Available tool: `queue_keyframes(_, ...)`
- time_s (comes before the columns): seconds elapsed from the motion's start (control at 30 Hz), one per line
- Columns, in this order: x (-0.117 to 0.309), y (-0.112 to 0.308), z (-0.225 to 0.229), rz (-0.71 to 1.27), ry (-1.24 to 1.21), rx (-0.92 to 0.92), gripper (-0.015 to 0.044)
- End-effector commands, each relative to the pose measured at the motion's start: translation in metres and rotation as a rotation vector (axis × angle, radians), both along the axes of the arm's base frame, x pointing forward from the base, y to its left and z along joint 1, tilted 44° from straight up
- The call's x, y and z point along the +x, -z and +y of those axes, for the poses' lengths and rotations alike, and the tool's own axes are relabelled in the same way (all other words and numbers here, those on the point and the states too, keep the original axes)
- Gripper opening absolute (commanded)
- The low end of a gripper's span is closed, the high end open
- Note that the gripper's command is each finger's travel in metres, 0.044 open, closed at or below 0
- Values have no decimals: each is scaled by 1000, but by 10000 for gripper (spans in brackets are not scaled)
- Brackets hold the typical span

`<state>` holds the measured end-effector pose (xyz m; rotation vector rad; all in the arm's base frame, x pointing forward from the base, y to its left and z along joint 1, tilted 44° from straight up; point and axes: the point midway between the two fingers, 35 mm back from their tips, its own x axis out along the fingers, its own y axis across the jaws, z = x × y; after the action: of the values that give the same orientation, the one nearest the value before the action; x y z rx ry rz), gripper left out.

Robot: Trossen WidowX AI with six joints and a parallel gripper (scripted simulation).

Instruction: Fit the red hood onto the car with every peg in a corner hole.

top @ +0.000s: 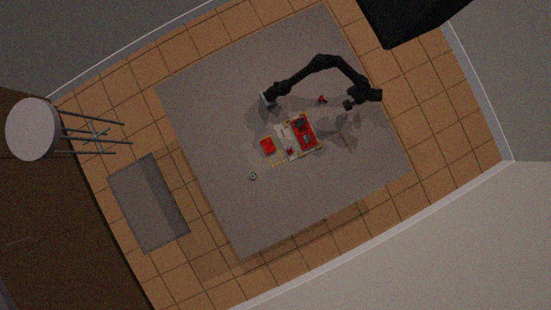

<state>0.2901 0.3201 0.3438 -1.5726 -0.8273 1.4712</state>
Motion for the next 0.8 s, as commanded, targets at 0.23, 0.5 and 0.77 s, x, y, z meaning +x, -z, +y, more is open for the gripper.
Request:
queue_keyframes(0.23,96,110,-102,485,480,-126,440)
queue_keyframes(0.5,124,186,-191,857,830,-153,440)
queue_keyframes(0.77,118,267,-292,1272,1188,-126,440)
